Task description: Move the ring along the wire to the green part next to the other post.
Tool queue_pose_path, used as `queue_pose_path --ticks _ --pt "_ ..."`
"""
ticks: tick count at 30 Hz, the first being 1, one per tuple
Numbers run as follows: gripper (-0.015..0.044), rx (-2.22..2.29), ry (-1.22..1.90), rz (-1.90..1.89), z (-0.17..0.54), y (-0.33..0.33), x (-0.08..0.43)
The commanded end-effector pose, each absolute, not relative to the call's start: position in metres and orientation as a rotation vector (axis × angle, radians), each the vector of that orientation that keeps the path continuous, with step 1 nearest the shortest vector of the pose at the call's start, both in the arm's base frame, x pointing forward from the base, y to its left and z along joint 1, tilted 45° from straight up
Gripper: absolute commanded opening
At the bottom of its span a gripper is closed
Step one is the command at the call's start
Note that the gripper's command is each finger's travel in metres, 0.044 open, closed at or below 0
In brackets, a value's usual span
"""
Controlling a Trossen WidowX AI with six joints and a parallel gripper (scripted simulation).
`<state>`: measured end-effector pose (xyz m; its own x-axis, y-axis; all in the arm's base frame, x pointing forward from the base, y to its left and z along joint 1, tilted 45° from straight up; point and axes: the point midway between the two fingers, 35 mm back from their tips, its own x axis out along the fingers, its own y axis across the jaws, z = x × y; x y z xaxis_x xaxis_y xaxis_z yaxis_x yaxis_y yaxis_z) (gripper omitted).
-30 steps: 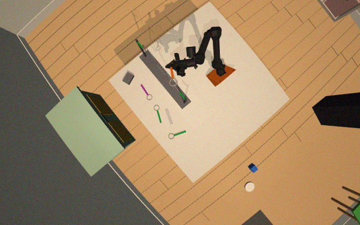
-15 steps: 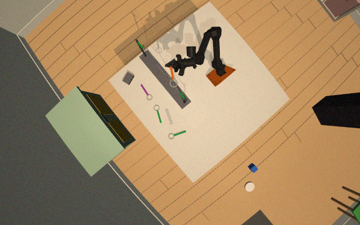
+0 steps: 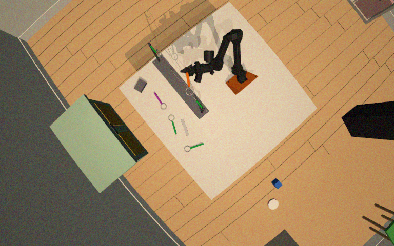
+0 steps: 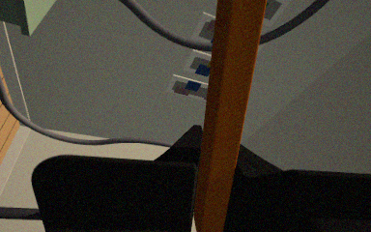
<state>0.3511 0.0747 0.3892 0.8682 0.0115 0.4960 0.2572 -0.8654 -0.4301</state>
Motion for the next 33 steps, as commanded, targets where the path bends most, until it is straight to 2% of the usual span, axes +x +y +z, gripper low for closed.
queue_pose_path --ticks 1,18,33 --pt "-0.015 -2.574 -0.214 -0.684 0.39 0.074 0.351" --pt "-0.015 -2.437 -0.154 -0.647 0.375 0.045 0.355" --pt "-0.015 -2.128 -0.03 -0.557 0.338 0.009 0.362"
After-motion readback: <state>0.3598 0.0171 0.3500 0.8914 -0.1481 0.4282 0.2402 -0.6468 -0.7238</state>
